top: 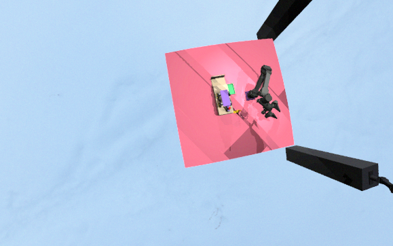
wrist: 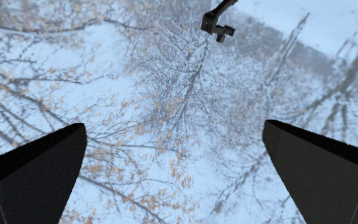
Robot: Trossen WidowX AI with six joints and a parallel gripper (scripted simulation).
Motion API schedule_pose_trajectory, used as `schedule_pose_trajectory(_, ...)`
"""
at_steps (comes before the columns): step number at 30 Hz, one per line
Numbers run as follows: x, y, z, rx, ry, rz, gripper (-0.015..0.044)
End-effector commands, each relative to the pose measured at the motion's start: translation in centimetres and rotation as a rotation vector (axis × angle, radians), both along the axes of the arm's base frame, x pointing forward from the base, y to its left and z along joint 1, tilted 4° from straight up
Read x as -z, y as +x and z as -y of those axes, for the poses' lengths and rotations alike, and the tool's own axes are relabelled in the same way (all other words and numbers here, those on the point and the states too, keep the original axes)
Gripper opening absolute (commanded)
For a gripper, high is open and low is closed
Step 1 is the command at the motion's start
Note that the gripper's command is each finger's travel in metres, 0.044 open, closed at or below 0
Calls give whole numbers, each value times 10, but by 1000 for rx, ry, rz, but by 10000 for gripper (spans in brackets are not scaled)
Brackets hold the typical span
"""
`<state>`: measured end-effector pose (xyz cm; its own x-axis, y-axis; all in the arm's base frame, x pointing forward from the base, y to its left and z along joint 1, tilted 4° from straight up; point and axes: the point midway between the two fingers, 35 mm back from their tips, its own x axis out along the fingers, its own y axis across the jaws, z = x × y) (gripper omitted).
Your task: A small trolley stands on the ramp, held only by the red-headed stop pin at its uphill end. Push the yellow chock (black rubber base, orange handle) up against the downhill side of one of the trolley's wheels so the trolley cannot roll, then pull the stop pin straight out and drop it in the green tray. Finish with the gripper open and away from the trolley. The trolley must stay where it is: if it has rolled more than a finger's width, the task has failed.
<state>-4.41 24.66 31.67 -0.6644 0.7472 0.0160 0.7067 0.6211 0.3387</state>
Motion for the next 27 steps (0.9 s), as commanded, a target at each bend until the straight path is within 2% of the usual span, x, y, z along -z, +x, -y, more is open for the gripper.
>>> schedule_pose_trajectory(1, 0, 1, -1, 4, 2, 5, 374)
schedule_pose_trajectory(8, 12, 24, -20, 128, 67, 202, 190)
schedule_pose_trajectory(18, 37, 63, -40, 255, 104, 573, 190)
schedule_pose_trajectory(27, 65, 97, -47, 262, 83, 942, 190)
